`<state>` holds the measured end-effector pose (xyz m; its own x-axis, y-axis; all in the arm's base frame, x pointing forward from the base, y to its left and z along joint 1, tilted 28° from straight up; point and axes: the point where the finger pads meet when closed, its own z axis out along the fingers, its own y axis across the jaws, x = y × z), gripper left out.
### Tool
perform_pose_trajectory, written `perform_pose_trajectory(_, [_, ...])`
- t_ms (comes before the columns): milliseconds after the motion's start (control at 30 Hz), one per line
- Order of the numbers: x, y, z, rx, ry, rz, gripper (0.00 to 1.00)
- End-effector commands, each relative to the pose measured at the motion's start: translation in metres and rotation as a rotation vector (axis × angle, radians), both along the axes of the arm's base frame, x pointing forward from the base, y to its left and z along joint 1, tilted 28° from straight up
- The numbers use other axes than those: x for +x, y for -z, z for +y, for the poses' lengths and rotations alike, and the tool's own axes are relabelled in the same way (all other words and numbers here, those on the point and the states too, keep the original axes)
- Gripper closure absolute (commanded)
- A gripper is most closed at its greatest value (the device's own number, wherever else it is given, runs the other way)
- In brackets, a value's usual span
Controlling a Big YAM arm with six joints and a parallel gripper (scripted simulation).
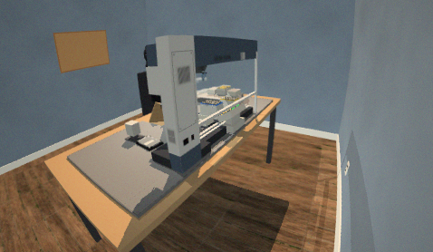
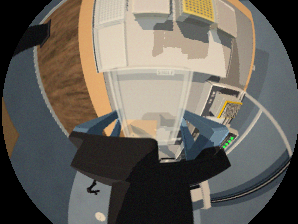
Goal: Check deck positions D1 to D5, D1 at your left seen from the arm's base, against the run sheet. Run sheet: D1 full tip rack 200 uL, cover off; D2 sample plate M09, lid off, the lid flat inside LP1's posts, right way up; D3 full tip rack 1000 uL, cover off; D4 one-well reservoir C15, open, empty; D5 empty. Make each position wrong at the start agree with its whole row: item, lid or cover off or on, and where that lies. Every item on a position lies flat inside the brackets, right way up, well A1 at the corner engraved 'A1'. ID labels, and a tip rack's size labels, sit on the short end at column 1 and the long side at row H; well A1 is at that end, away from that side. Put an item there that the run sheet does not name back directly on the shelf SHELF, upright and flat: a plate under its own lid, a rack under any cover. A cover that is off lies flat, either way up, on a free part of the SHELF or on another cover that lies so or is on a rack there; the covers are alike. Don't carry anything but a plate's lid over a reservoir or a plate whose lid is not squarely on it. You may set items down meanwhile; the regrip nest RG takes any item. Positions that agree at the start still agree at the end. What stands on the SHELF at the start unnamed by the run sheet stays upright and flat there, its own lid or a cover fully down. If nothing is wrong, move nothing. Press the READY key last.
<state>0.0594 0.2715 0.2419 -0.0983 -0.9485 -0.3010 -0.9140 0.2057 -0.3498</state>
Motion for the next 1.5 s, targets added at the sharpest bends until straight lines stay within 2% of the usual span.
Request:
perform_pose_trajectory(0, [0.003,-0.032,0.031,0.078,-0.003,0.004,1.00])
perform_pose_trajectory(533, [0.012,-0.056,0.102,0.078,-0.003,0.002,1.00])
perform_pose_trajectory(600, [0.012,-0.056,0.102,0.078,-0.003,0.002,1.00])
perform_pose_trajectory(767, [0.015,-0.063,0.124,0.078,-0.004,0.001,1.00])
perform_pose_trajectory(867, [0.010,-0.063,0.125,0.078,-0.016,0.001,1.00])
perform_pose_trajectory(933, [0.010,-0.075,0.119,0.109,-0.015,0.001,1.00])
perform_pose_trajectory(1467, [0.010,-0.073,0.120,0.102,-0.014,0.001,1.00])
